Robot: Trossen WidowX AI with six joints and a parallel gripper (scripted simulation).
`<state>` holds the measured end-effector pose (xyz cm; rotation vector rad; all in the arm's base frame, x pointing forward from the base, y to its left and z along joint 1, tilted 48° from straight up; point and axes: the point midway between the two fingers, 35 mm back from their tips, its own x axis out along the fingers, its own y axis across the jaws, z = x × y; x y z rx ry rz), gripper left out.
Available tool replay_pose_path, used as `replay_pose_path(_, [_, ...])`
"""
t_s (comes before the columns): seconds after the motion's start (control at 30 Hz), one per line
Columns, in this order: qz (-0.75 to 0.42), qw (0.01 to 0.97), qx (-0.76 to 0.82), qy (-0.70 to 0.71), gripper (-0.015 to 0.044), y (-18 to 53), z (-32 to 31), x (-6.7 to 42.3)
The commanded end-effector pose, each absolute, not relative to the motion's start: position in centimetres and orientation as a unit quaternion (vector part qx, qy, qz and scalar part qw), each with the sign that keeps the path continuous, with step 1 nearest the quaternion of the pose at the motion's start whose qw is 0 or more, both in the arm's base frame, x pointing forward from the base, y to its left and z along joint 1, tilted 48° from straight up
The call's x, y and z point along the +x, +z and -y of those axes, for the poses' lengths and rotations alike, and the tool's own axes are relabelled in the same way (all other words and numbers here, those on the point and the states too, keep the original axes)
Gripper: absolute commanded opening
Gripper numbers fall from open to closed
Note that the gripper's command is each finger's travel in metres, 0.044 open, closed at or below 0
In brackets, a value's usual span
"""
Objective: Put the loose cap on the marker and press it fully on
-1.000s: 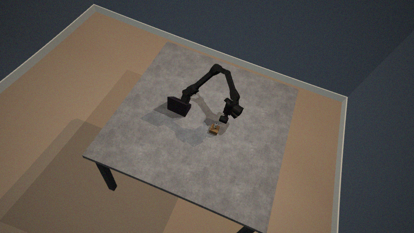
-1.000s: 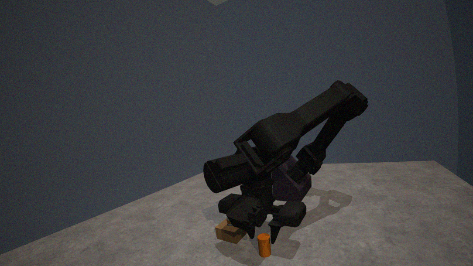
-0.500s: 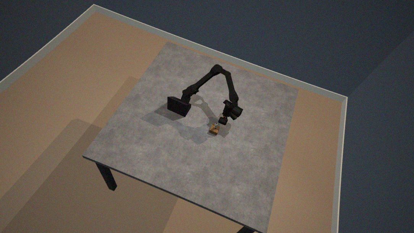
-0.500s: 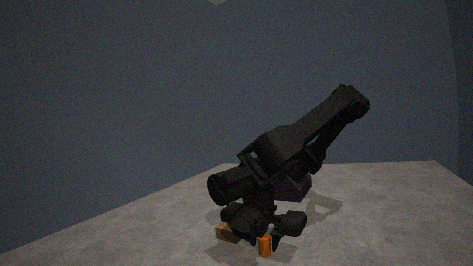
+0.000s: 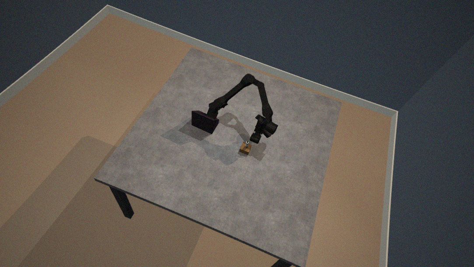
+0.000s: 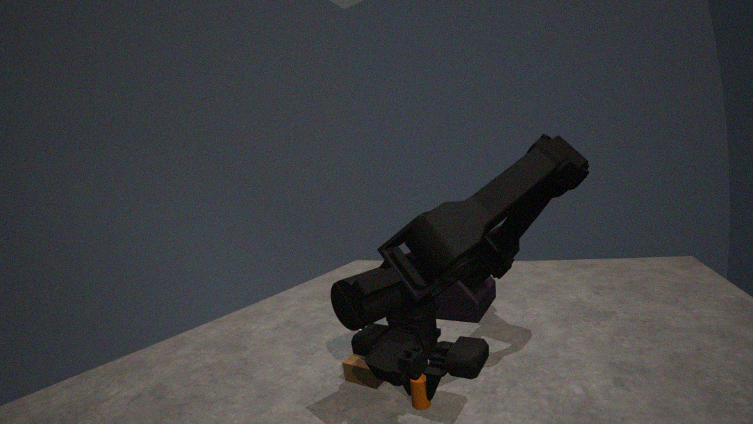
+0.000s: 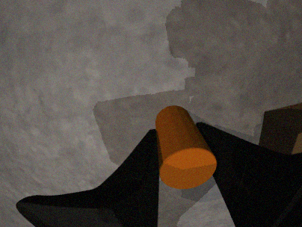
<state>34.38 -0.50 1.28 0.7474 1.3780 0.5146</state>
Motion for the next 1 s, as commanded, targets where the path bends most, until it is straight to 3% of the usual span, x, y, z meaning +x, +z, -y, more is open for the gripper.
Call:
replay_pose_path(0.0, [-0.613, 0.677, 0.335, 0.23, 0.0, 1.5, 0.7, 34.3])
replay_pose_path(0.97, [-0.615, 0.68, 0.332, 0.224, 0.0, 4.4, 7.4, 32.9])
